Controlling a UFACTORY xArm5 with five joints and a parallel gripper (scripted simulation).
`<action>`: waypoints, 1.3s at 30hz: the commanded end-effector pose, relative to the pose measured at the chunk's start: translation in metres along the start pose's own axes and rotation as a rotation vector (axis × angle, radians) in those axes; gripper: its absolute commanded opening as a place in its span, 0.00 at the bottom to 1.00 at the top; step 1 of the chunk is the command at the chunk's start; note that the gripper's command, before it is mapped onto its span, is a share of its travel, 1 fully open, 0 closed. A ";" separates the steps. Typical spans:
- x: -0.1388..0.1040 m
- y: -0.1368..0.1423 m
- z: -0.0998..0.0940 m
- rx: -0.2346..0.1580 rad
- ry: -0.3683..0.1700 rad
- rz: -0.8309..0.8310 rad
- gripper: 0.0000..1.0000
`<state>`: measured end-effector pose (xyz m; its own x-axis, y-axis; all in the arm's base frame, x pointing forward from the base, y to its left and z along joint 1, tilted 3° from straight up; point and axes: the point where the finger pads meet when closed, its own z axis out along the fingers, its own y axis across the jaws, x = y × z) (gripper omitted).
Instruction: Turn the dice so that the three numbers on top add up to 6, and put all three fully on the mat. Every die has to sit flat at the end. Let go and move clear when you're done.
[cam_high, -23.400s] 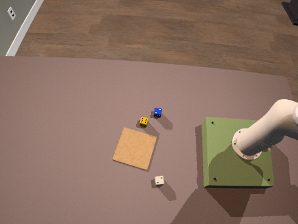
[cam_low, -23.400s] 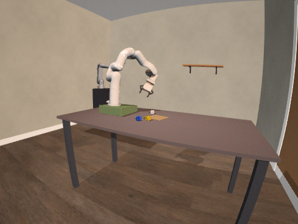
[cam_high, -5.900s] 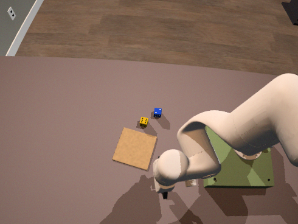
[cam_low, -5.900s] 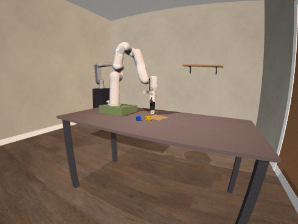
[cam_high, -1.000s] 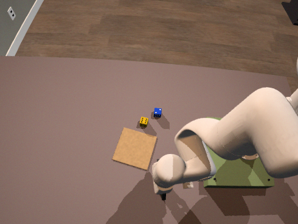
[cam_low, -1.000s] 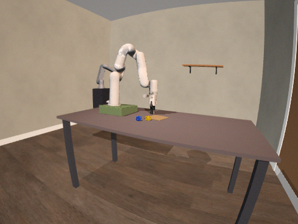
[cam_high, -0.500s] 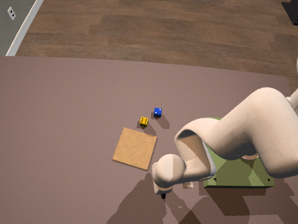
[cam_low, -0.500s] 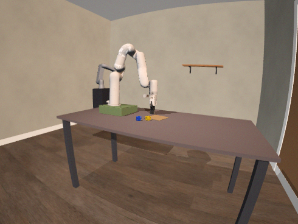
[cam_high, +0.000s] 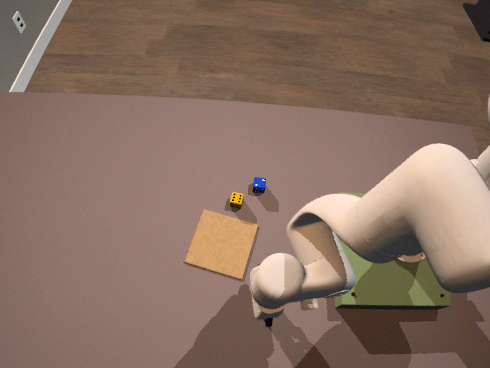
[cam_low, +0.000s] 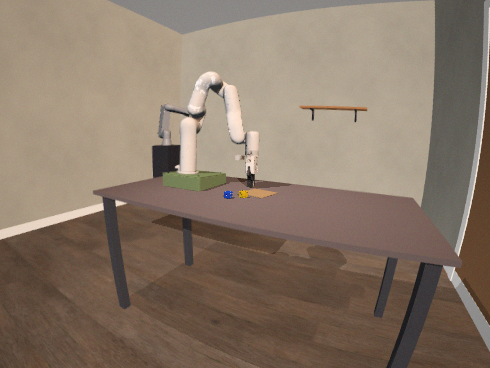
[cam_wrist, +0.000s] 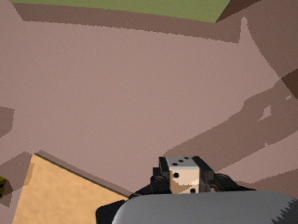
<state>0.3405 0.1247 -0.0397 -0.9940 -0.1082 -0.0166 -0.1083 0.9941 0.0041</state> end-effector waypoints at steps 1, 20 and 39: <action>-0.001 0.000 -0.001 -0.001 -0.003 0.000 0.27; -0.002 -0.003 -0.065 0.000 -0.002 0.000 0.27; -0.003 -0.006 -0.101 0.000 -0.002 0.002 0.27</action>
<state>0.3404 0.1192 0.0582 -0.9940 -0.1082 -0.0155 -0.1083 0.9941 0.0036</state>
